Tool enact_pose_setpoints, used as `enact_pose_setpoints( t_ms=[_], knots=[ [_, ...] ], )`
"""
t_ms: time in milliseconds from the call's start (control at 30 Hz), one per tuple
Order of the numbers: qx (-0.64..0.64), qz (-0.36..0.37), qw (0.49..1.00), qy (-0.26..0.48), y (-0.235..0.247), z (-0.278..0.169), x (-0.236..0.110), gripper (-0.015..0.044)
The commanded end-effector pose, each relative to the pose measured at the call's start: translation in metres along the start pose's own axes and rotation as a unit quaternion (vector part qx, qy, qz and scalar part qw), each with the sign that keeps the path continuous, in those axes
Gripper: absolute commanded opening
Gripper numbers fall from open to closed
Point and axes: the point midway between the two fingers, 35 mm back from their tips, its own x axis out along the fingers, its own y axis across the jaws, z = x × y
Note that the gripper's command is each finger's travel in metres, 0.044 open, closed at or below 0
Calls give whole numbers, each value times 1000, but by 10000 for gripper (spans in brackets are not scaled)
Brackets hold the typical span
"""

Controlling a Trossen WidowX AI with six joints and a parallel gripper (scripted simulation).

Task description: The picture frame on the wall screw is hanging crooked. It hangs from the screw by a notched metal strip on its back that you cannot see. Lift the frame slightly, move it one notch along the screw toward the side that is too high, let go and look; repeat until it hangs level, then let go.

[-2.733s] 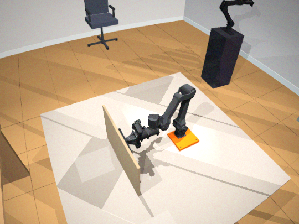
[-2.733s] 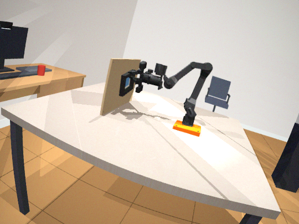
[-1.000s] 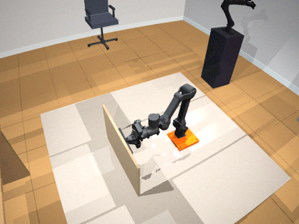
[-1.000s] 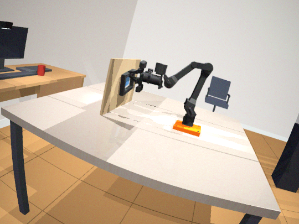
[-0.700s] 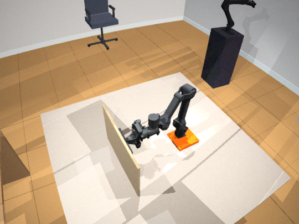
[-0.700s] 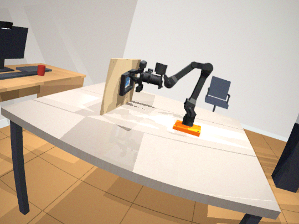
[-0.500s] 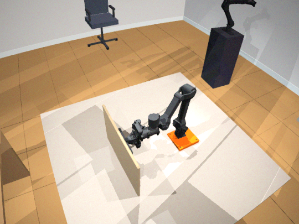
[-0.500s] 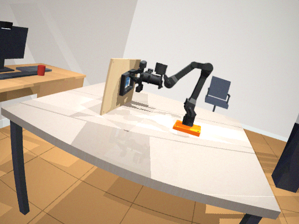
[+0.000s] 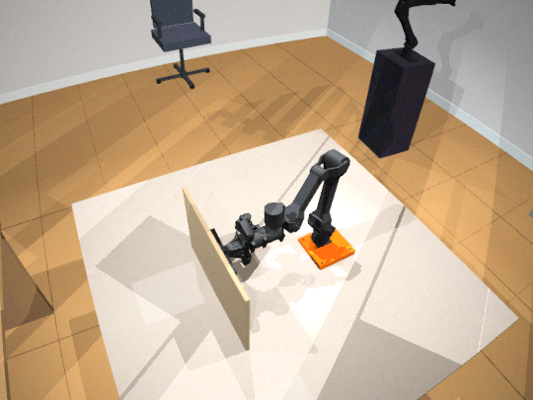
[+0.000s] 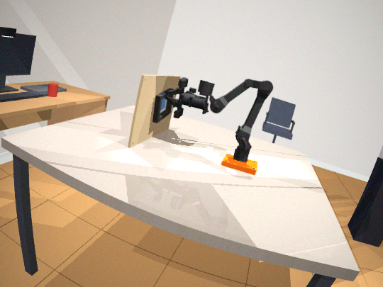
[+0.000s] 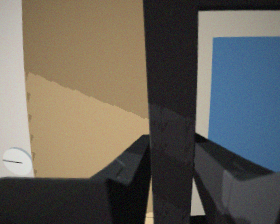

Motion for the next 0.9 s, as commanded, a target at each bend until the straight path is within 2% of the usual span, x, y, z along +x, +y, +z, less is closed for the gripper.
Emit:
enact_pose_setpoints(
  t_ms=[0,867],
  knots=[
    [4,10,1000,-2,7,2,-1,0],
    [4,10,1000,-2,8,5,-1,0]
  ],
)
